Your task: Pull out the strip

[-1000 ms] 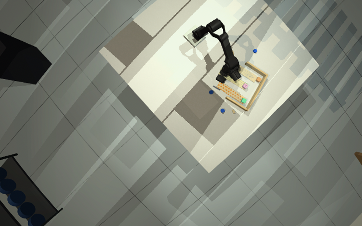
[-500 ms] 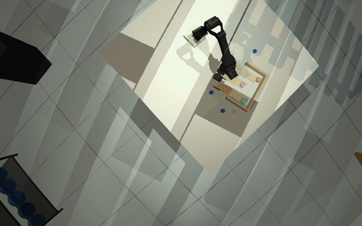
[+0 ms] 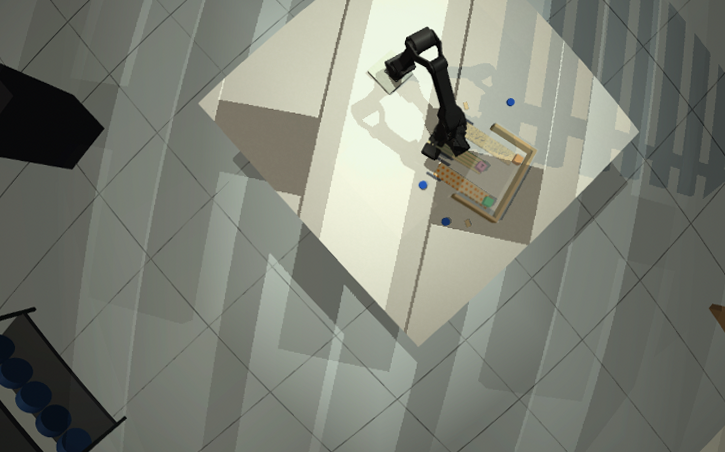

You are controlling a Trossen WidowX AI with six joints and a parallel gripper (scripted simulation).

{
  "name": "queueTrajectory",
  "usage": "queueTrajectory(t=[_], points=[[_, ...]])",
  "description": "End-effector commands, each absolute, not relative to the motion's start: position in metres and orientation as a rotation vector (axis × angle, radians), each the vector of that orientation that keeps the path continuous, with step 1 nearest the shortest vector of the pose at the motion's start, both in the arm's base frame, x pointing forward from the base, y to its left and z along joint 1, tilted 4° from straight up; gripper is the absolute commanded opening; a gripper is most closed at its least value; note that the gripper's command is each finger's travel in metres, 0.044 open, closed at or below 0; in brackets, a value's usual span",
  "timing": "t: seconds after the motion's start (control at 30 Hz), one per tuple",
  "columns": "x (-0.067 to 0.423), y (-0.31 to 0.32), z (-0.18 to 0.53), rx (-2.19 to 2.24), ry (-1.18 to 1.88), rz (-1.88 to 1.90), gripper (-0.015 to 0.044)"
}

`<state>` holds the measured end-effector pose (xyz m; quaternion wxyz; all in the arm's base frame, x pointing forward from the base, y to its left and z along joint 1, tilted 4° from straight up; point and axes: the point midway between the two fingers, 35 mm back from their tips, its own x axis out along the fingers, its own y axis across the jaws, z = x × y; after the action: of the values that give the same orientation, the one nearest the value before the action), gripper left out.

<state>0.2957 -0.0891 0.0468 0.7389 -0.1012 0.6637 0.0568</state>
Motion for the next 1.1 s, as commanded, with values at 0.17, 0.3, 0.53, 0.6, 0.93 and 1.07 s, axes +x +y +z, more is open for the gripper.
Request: queueTrajectory(t=[0.17, 0.3, 0.53, 0.6, 0.93, 1.07], points=[[0.276, -0.093, 0.04, -0.218, 1.481, 0.129, 0.0], [0.27, -0.094, 0.039, -0.218, 1.482, 0.129, 0.0], [0.26, -0.096, 0.038, -0.218, 1.483, 0.128, 0.0], [0.257, -0.097, 0.038, -0.218, 1.483, 0.128, 0.0], [0.243, -0.1, 0.037, -0.219, 1.485, 0.128, 0.0], [0.237, -0.101, 0.036, -0.219, 1.485, 0.128, 0.0]])
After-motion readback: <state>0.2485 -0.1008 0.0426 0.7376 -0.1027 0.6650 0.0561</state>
